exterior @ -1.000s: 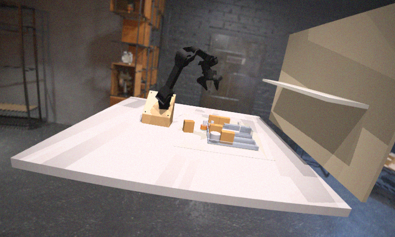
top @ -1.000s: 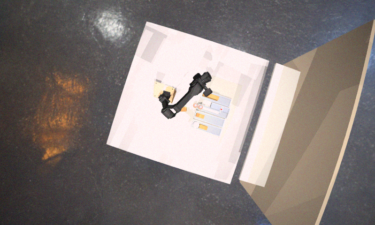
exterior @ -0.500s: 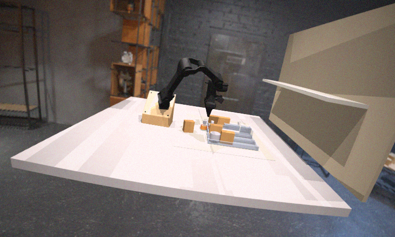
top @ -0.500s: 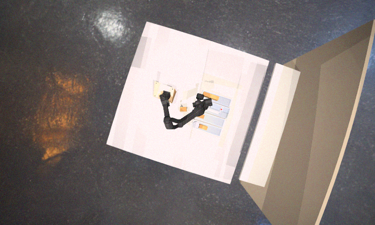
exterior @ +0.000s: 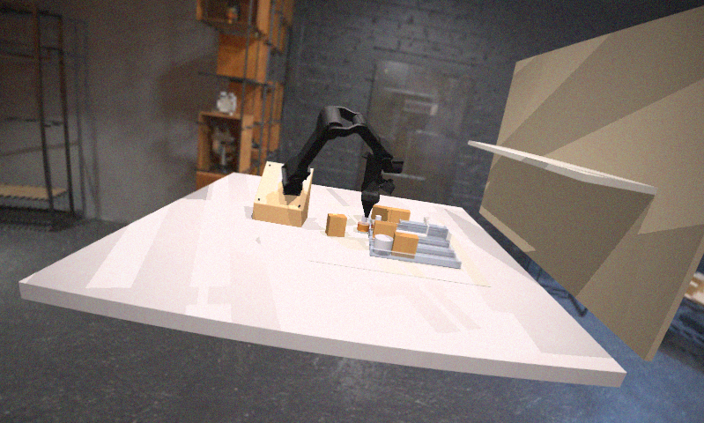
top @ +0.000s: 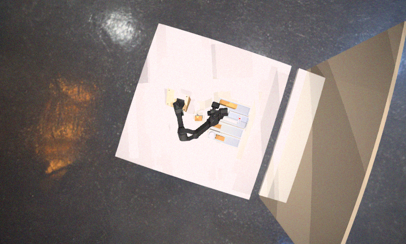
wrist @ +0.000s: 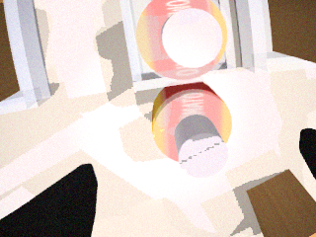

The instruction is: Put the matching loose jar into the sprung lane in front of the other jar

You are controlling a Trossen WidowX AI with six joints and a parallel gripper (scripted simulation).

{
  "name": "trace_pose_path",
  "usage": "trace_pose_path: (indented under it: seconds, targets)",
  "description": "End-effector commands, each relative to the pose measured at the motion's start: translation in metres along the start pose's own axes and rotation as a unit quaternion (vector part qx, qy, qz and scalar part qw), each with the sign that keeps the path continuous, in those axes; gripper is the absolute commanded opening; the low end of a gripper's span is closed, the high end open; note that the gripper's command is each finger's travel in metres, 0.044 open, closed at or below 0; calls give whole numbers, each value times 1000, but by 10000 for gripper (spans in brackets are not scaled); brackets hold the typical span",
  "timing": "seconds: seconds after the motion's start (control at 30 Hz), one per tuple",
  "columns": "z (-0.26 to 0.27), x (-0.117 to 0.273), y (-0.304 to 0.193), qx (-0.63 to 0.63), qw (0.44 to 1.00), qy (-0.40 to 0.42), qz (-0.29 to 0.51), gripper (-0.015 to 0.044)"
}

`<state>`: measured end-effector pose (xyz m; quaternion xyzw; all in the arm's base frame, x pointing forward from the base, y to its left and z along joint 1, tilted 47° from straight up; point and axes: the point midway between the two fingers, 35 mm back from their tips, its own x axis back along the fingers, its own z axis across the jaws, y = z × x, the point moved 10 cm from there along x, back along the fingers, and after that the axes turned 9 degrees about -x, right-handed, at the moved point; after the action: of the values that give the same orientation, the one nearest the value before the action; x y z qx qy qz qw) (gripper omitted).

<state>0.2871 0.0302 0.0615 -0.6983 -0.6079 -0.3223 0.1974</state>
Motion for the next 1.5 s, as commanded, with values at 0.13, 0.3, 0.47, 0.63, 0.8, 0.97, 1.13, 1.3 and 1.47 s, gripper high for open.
trace_pose_path:
  seconds: [0.13, 0.3, 0.47, 0.63, 0.8, 0.97, 1.13, 1.3, 1.47]
  targets:
    - [-1, -16, -2, 2, 1000, -5, 4, 440]
    - [-1, -24, -2, 2, 1000, -5, 4, 440]
    - [-1, -32, -2, 2, 1000, -5, 4, 440]
    - [-1, -39, -2, 2, 1000, -5, 4, 440]
    - [-1, -46, -2, 2, 1000, -6, 4, 440]
    - [-1, -46, -2, 2, 1000, -6, 4, 335]
    - [-1, -46, -2, 2, 1000, -6, 4, 204]
    - [-1, -46, -2, 2, 1000, -6, 4, 151]
    - [1, -42, -9, 31, 999, -11, 2, 39]
